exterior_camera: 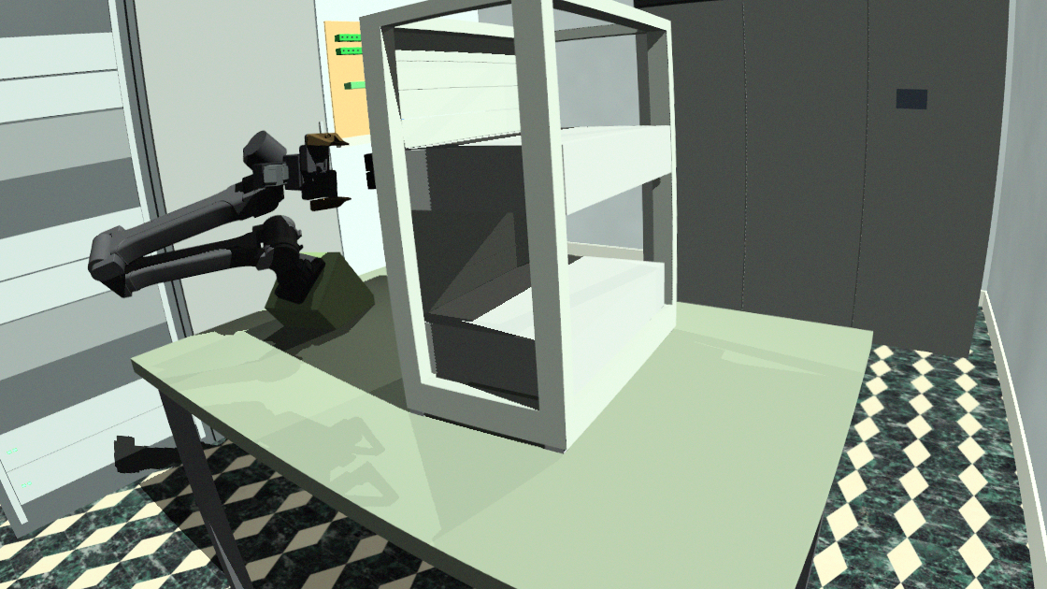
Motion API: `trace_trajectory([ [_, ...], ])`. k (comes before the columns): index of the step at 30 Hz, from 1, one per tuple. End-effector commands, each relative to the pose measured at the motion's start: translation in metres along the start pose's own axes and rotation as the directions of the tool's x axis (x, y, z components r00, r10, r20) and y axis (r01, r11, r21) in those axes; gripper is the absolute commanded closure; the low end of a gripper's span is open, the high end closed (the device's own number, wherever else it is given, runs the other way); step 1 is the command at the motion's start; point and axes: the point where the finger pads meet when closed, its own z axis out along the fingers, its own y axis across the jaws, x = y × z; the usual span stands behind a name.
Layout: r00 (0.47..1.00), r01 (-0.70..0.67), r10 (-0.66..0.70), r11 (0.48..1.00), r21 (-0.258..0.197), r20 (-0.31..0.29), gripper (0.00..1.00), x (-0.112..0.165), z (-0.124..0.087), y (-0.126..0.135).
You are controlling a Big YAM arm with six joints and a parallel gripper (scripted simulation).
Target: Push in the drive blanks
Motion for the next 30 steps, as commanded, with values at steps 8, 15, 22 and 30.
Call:
trace_trajectory([
  [8,0.997,-0.067,0.066,0.997,-0.031,-0.038,0.0,0.029,0.002,0.008],
  [15,0.995,-0.079,0.077,0.996,-0.04,-0.058,0.0,0.04,0.001,0.01],
  [22,0.994,-0.091,0.089,0.995,-0.048,-0.056,0.0,0.039,0.0,0.012],
  [30,0.995,-0.088,0.085,0.995,-0.046,-0.059,0.0,0.04,0.0,0.011],
])
